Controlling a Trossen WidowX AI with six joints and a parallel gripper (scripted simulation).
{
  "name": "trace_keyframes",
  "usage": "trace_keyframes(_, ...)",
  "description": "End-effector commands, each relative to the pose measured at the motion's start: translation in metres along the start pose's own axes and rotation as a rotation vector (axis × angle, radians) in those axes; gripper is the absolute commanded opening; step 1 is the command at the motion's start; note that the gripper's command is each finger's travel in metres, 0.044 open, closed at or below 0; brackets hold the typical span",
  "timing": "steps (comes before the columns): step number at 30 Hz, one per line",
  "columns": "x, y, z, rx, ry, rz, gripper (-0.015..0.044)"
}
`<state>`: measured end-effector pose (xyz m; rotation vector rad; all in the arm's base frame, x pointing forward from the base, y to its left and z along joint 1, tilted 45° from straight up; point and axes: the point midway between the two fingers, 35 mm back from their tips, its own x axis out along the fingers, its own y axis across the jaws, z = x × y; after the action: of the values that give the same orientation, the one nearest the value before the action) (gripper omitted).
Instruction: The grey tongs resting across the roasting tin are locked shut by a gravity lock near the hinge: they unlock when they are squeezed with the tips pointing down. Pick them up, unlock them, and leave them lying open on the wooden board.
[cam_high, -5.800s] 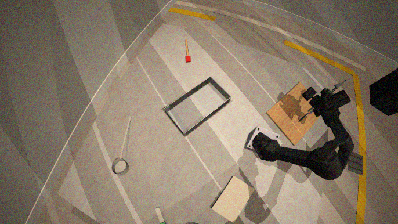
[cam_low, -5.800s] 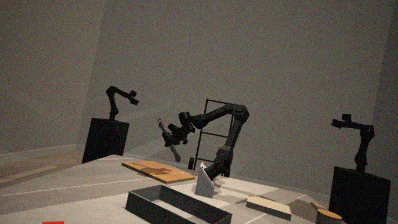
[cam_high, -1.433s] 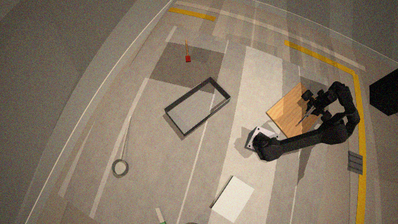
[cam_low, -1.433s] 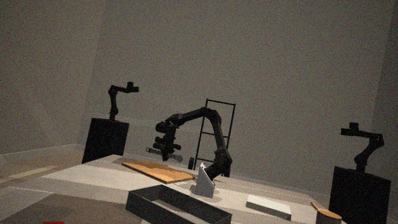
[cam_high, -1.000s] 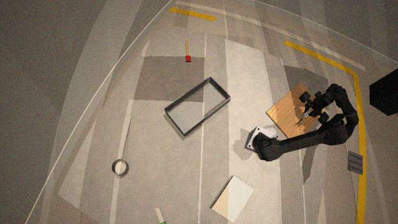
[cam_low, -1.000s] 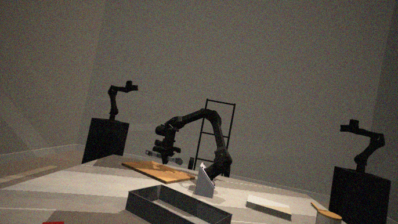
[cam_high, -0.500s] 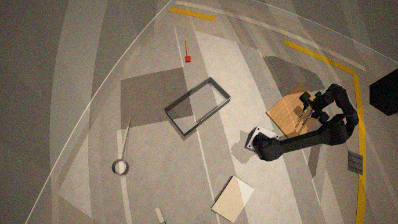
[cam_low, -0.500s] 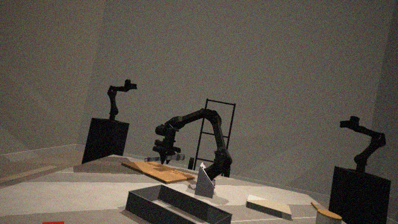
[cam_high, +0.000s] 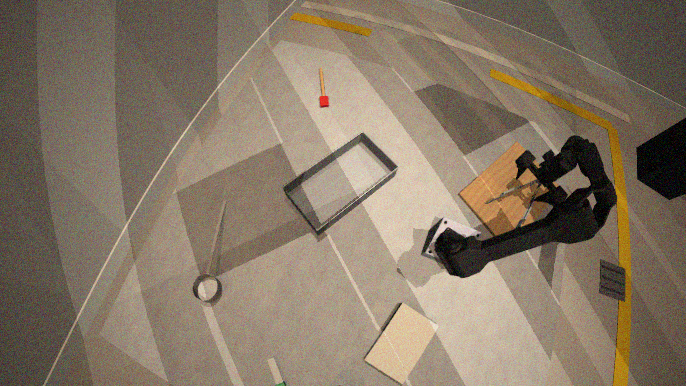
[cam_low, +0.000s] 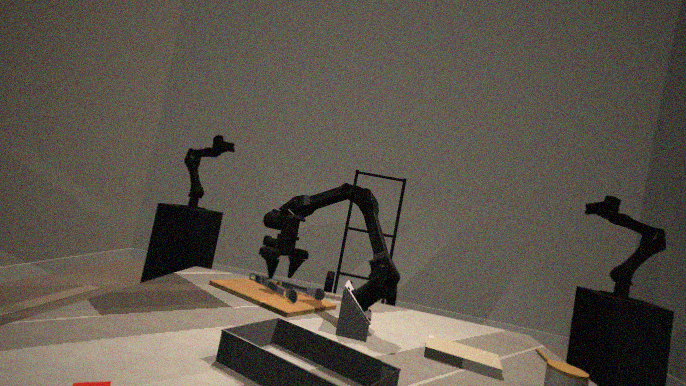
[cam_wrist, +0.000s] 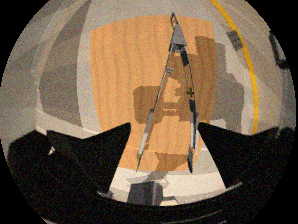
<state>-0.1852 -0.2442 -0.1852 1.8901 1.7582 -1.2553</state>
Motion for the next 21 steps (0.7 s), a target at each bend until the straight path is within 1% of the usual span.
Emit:
trace_keyframes(1, -0.033, 0.041, 0.008, -0.02, -0.029, -0.002, 0.044)
trace_keyframes(6, -0.084, 0.114, 0.0, -0.017, -0.017, -0.002, 0.044)
trace_keyframes(8, -0.096, 0.134, -0.006, -0.014, -0.01, -0.005, 0.044)
trace_keyframes(16, -0.1, 0.136, -0.007, -0.014, -0.011, -0.005, 0.044)
trace_keyframes(21, -0.133, 0.137, -0.013, -0.031, -0.03, -0.003, 0.044)
